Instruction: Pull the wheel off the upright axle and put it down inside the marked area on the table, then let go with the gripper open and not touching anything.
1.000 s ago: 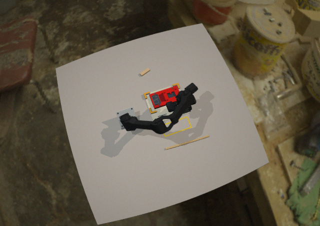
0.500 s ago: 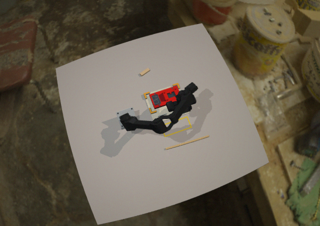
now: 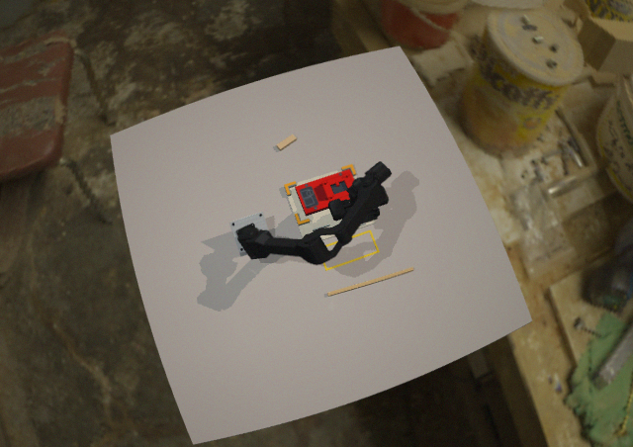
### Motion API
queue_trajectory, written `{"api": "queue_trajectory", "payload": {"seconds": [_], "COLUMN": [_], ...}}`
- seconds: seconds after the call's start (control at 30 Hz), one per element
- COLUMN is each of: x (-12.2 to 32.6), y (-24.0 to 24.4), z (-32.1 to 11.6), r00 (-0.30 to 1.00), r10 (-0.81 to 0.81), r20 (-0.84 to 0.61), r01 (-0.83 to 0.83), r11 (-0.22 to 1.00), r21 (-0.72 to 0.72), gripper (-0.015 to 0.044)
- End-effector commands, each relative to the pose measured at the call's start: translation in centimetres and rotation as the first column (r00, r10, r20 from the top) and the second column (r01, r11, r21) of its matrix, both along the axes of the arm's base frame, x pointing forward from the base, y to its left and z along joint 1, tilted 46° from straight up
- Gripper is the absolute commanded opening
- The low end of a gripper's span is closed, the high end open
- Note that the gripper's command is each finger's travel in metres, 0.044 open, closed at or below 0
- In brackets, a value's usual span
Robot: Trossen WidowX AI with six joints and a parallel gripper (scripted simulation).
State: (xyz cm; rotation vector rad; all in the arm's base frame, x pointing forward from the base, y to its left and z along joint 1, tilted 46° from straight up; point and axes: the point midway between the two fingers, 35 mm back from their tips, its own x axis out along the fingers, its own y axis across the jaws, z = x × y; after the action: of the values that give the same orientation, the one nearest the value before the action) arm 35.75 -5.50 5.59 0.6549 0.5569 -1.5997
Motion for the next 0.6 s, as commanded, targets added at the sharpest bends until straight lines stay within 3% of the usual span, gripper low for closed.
{"api": "queue_trajectory", "payload": {"seconds": [0.0,0.57], "x": [0.04,0.10], "y": [0.25,0.81], "z": [0.18,0.72], "r00": [1.000,1.000], "r10": [-0.002,0.000], "r20": [0.006,0.006], "r01": [0.002,0.000], "r11": [1.000,1.000], "r21": [0.004,0.003], "gripper": [0.0000,0.0000]}}
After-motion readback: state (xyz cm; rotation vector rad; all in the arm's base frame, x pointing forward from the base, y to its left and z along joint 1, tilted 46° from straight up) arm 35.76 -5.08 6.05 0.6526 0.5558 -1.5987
